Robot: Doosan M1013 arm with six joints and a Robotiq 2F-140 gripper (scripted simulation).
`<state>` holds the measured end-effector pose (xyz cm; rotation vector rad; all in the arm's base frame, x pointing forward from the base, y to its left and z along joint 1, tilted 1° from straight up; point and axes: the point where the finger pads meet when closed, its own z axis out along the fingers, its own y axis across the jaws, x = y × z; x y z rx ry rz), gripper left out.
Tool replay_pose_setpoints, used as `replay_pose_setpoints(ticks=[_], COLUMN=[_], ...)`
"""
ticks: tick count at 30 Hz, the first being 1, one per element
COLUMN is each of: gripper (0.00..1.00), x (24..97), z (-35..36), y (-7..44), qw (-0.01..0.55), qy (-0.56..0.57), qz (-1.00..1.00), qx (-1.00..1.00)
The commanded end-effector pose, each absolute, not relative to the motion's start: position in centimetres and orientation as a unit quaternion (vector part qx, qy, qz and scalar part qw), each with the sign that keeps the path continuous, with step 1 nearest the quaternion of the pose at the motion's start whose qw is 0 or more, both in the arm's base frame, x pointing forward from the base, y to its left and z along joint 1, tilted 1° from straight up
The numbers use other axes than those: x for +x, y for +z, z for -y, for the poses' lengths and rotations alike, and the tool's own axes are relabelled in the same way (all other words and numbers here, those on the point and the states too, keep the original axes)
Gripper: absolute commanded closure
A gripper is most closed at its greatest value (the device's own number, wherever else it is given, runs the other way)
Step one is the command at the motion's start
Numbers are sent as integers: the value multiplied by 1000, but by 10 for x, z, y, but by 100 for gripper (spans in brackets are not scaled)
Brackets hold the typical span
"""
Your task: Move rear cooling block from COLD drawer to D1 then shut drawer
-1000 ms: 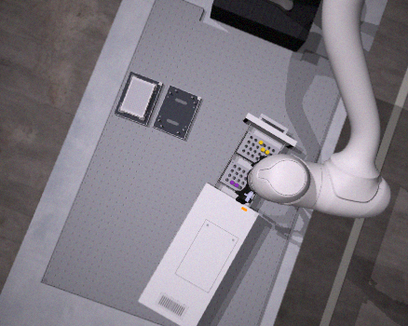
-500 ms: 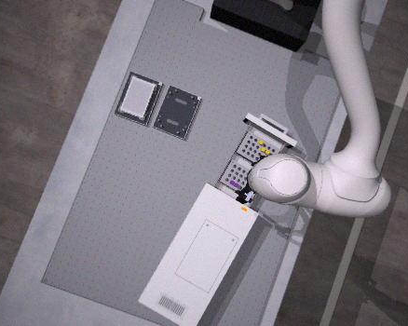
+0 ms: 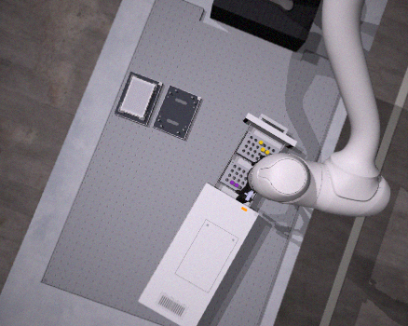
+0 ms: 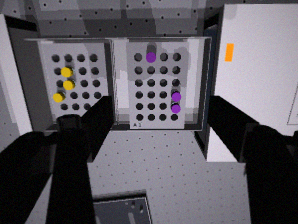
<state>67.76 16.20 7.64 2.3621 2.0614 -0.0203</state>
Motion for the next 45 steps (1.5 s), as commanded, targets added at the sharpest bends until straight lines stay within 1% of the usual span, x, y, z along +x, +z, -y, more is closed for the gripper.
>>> replay_pose_setpoints(ticks=[1, 45], gripper=[34, 34], x=[676, 676], z=[-164, -161], y=[68, 17], qw=[3, 3], qy=[-7, -7], qz=[-658, -658], qx=[753, 753])
